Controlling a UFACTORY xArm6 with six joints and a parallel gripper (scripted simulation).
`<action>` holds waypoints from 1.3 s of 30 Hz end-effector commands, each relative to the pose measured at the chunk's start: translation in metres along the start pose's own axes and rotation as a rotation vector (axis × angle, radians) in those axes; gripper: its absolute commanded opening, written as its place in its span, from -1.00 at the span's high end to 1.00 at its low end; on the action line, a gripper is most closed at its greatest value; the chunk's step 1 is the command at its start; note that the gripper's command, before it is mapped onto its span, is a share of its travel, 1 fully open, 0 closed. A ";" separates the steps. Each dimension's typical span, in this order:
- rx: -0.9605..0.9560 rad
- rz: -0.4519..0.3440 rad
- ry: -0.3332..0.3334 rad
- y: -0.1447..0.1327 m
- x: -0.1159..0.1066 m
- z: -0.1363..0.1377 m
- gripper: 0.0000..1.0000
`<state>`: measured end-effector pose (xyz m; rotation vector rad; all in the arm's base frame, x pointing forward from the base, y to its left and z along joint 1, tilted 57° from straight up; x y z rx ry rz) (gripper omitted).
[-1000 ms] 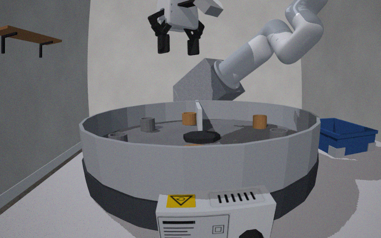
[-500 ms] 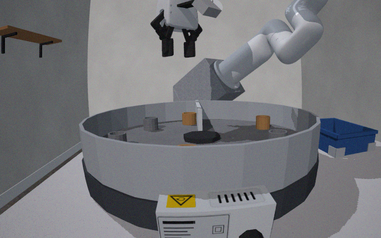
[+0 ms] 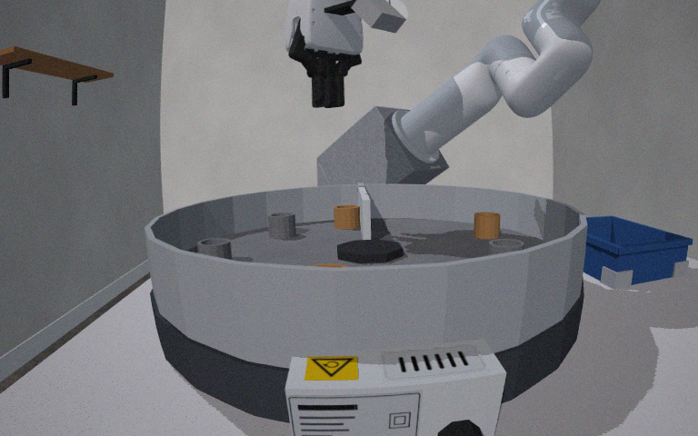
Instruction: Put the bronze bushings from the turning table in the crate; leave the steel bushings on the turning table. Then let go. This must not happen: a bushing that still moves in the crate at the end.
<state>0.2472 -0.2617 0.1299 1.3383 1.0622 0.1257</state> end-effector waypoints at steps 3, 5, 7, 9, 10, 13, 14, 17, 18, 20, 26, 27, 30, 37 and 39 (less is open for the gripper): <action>-0.001 -0.001 -0.003 0.000 -0.001 0.001 0.77; -0.001 -0.001 -0.003 0.000 -0.001 0.001 0.77; -0.001 -0.001 -0.003 0.000 -0.001 0.001 0.77; -0.001 -0.001 -0.003 0.000 -0.001 0.001 0.77; -0.001 -0.001 -0.003 0.000 -0.001 0.001 0.77; -0.001 -0.001 -0.003 0.000 -0.001 0.001 0.77; -0.001 -0.001 -0.003 0.000 -0.001 0.001 0.77; -0.001 -0.001 -0.003 0.000 -0.001 0.001 0.73; -0.001 -0.001 -0.003 0.000 -0.001 0.001 0.73; -0.001 -0.001 -0.003 0.000 -0.001 0.001 0.73; -0.001 -0.001 -0.003 0.000 -0.001 0.001 0.73; -0.001 -0.001 -0.003 0.000 -0.001 0.001 0.73; -0.001 -0.001 -0.003 0.000 -0.001 0.001 0.73; -0.001 -0.001 -0.003 0.000 -0.001 0.001 0.73; -0.001 -0.001 -0.003 0.000 -0.001 0.001 0.73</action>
Point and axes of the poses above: the point where the finger pads meet when closed, its own x axis out along the fingers, its own z axis across the jaws, y = z × x, the point moved 4 cm from there along -x, back along the fingers, and after that the axes turned 4 degrees about x, right-handed, at the moved point
